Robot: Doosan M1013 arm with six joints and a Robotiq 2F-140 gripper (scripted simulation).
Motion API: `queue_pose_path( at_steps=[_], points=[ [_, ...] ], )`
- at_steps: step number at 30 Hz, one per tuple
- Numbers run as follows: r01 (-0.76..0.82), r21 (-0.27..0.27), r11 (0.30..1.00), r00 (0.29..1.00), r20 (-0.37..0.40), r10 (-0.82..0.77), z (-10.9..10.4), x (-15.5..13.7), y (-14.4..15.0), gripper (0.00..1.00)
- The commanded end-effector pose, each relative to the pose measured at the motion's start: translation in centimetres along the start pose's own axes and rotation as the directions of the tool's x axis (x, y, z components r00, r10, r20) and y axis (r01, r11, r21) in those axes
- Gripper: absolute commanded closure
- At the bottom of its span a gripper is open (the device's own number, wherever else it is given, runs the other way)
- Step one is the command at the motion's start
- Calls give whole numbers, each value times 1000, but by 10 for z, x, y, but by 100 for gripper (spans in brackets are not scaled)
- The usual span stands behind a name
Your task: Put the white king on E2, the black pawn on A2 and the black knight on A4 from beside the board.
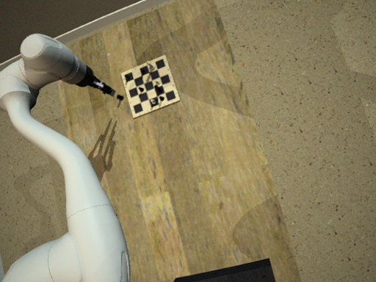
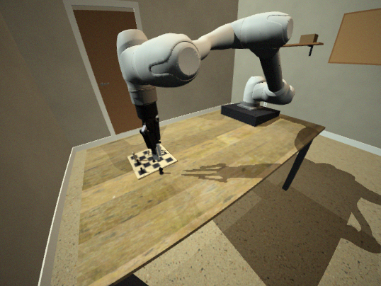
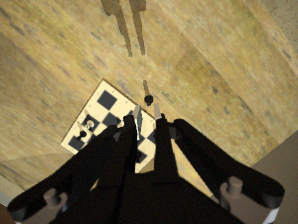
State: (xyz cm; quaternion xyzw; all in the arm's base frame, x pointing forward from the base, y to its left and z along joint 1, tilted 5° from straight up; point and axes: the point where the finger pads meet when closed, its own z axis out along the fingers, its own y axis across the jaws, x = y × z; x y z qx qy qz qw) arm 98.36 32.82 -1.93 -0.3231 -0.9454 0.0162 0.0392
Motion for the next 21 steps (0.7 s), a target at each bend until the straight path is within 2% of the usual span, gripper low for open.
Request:
queue_pose_path(
  at_steps=[1,21],
  points=[
    [0,0,1000,1000,0,0,0,0,0,78],
    [0,0,1000,1000,0,0,14,0,0,78]
  ],
)
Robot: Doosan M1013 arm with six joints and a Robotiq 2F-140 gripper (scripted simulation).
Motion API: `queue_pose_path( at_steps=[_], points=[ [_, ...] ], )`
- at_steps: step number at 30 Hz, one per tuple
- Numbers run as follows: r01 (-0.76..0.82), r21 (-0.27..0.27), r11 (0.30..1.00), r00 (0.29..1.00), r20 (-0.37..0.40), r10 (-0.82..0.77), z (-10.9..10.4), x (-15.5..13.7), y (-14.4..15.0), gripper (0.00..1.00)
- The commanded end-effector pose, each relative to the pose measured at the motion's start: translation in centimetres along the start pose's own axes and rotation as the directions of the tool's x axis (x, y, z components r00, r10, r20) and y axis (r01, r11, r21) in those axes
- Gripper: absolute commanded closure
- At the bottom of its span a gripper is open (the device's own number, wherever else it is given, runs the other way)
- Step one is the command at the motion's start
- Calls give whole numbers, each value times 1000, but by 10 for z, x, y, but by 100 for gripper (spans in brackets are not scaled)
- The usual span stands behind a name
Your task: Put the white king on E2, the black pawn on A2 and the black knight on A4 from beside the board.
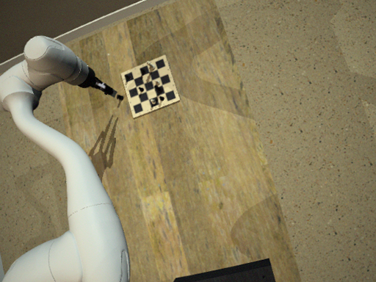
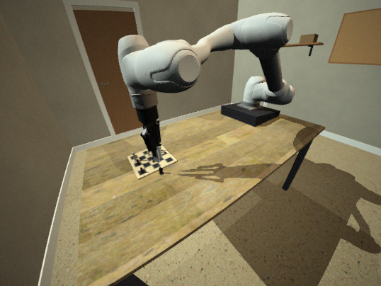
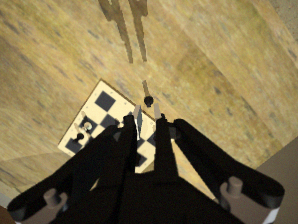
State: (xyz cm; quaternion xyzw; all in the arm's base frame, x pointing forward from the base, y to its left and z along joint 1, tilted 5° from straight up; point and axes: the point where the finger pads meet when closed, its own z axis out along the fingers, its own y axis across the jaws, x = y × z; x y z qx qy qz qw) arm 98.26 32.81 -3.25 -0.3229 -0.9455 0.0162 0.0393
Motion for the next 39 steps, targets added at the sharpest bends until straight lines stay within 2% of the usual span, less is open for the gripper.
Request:
queue_pose_path(
  at_steps=[1,16,39],
  points=[
    [0,0,1000,1000,0,0,1,0,0,78],
    [0,0,1000,1000,0,0,24,0,0,78],
    [0,0,1000,1000,0,0,38,-1,0,78]
  ],
)
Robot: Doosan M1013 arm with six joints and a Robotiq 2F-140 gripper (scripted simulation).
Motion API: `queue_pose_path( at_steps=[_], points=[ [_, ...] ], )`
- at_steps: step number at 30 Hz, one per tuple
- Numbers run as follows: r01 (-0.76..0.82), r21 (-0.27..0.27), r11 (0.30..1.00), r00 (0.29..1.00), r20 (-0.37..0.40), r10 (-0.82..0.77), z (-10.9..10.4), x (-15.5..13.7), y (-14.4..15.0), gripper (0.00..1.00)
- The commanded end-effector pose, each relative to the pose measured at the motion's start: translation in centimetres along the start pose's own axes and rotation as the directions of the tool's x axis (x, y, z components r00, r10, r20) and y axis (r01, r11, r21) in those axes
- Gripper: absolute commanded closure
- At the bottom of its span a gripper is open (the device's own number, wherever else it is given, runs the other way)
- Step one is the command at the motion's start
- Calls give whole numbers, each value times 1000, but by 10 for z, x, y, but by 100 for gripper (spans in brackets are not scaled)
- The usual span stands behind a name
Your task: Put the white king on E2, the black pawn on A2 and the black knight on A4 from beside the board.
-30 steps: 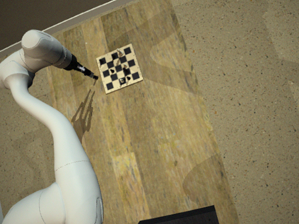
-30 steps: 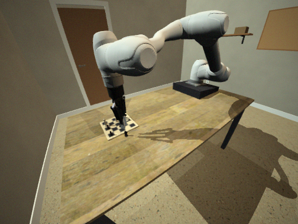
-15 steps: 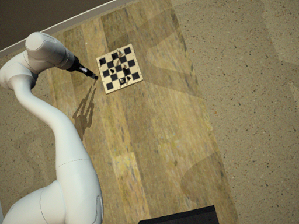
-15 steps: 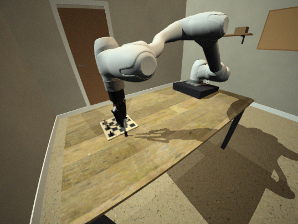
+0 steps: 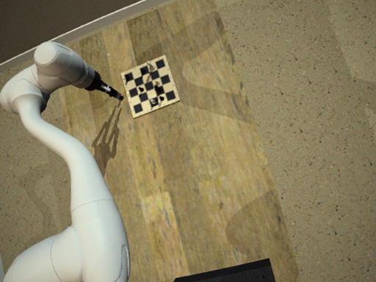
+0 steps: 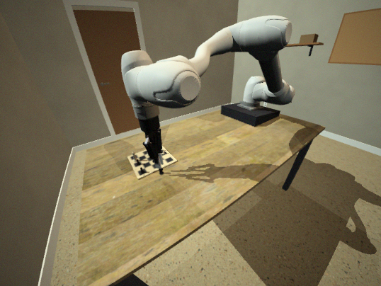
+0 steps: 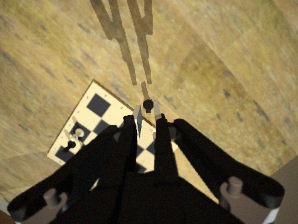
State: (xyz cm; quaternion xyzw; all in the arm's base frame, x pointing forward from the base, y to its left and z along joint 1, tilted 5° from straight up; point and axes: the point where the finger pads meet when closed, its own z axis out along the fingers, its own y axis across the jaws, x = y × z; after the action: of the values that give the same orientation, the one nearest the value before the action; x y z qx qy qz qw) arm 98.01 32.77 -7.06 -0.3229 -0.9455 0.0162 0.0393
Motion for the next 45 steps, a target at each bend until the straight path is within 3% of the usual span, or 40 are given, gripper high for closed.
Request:
queue_pose_path(
  at_steps=[1,45],
  points=[
    [0,0,1000,1000,0,0,0,0,0,78],
    [0,0,1000,1000,0,0,4,0,0,78]
  ],
)
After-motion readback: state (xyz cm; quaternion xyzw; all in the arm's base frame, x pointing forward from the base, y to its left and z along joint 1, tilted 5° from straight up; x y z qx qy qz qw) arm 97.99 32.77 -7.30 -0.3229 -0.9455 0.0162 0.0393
